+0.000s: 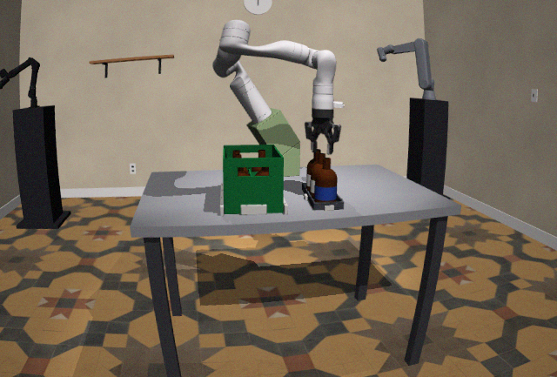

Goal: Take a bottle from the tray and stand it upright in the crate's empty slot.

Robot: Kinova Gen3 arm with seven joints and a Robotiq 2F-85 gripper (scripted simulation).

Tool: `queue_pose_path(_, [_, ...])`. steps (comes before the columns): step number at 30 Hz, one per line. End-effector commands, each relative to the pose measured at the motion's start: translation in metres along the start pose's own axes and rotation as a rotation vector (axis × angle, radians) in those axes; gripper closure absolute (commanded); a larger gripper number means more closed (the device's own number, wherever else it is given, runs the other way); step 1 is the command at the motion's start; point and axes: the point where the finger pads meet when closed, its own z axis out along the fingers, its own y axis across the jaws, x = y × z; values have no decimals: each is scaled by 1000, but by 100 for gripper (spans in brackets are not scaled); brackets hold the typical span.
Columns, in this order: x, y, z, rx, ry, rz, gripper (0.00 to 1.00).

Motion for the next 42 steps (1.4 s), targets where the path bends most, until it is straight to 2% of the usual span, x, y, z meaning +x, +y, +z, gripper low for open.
queue_pose_path(1, [0,2,7,-4,3,9,36])
queue_pose_path(19, [0,2,22,-4,3,9,36])
queue_pose_path(42, [0,2,23,-4,3,9,36])
